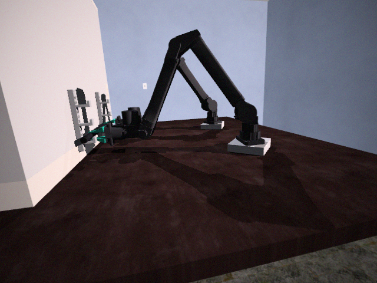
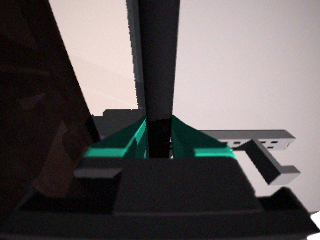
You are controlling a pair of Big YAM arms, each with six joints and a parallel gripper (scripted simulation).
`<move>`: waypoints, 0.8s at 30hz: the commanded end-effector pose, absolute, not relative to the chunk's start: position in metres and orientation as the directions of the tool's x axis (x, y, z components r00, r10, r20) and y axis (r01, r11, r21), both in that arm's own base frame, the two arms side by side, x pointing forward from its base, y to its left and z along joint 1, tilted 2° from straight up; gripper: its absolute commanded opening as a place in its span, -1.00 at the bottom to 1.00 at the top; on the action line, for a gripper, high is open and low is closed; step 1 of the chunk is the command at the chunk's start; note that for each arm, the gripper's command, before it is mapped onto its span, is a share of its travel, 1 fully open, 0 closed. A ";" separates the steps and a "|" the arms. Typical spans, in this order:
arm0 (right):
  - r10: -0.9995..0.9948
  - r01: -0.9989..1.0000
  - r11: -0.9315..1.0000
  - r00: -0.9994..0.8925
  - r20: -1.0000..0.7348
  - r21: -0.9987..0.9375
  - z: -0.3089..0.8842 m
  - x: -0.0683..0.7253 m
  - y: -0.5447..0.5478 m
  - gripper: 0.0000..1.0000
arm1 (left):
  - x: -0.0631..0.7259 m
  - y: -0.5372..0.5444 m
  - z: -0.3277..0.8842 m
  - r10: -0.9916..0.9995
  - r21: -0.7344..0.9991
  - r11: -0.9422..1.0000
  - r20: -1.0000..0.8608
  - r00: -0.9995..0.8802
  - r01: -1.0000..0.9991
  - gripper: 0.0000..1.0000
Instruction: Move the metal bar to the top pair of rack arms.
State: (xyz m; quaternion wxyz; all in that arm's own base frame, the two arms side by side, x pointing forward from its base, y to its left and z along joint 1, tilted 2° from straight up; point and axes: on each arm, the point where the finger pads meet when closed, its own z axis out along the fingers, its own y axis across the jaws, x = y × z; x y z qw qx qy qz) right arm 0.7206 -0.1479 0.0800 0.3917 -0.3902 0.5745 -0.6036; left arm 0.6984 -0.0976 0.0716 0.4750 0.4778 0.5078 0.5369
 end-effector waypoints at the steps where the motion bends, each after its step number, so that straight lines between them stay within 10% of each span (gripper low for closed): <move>1: -0.917 0.038 -0.037 -0.399 0.018 -0.999 0.082 0.714 -0.152 -1.00 | 0.693 -0.098 0.078 0.995 0.999 -0.019 0.014 -0.096 -0.045 -1.00; 24: -0.917 0.038 -0.037 -0.399 0.018 -0.999 0.082 0.708 -0.149 -1.00 | 0.688 -0.098 0.078 0.995 0.999 -0.019 0.014 -0.096 -0.045 -1.00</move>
